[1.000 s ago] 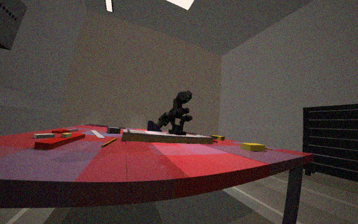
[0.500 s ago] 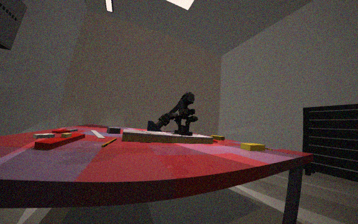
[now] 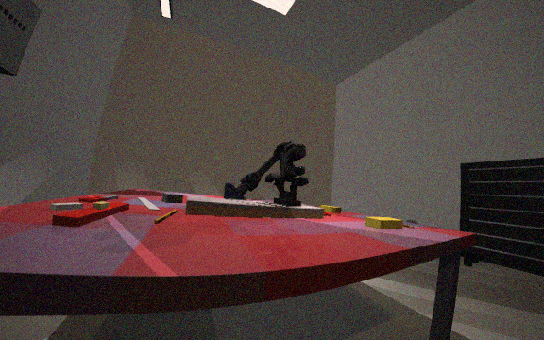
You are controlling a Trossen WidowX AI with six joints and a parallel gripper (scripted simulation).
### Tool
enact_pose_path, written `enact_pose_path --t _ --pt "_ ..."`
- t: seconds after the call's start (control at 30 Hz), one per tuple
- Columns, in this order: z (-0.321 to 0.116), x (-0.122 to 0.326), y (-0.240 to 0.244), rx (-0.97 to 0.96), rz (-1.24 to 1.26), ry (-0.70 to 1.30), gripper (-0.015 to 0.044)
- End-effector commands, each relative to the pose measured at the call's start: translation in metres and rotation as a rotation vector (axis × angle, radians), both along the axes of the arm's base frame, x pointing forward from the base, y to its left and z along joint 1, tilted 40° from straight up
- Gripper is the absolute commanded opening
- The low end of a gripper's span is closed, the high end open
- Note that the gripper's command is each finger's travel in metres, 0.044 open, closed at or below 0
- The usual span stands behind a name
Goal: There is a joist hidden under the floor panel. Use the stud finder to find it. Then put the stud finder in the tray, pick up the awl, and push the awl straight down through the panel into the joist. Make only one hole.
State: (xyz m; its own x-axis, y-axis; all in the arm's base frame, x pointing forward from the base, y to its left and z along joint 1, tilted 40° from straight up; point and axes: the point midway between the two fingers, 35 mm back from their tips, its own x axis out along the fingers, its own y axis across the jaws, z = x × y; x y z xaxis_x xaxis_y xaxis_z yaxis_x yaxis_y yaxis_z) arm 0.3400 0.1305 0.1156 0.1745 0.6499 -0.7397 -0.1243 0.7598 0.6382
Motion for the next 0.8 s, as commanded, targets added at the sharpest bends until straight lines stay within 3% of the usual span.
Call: enact_pose_path --t 0.0,0.77 --pt "0.011 -0.003 0.014 0.01 0.014 -0.007 0.0" --pt "0.038 -0.007 0.044 0.006 0.005 -0.005 0.0"
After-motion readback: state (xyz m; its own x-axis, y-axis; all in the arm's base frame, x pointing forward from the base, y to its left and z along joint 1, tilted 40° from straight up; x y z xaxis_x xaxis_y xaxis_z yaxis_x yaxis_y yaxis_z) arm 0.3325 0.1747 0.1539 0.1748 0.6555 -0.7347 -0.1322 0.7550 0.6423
